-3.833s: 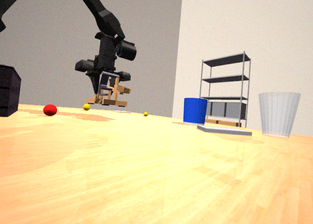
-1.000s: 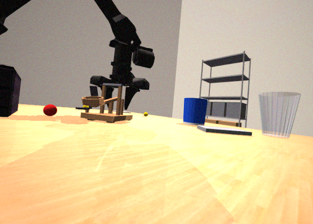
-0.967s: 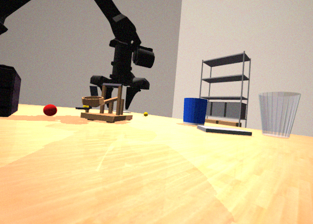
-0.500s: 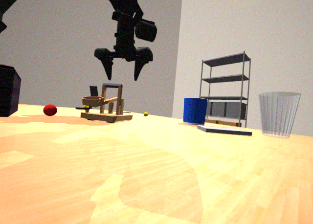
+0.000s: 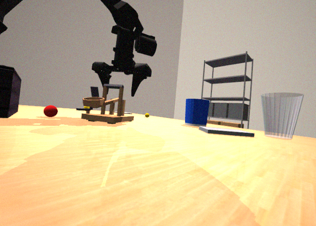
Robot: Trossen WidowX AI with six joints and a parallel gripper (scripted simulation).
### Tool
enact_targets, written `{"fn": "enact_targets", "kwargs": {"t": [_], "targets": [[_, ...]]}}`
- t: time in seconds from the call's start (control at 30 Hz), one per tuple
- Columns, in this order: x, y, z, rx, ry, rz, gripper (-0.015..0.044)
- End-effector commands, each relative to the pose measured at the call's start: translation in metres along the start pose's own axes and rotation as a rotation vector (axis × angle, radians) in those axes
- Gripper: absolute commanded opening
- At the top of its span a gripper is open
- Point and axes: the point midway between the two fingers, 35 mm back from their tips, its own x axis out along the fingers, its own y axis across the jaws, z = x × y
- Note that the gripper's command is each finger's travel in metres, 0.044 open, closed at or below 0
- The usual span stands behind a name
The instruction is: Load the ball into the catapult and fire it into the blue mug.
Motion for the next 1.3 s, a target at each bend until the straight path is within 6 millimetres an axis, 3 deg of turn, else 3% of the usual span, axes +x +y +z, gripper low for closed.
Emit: {"fn": "enact_targets", "kwargs": {"t": [0.0,1.13,1.27], "targets": [[0.003,-0.001,0.000,0.004,-0.001,-0.008,0.0440],[0.053,-0.001,0.000,0.004,-0.001,-0.008,0.0440],[0.050,-0.002,0.001,-0.001,-0.006,-0.008,0.0335]]}}
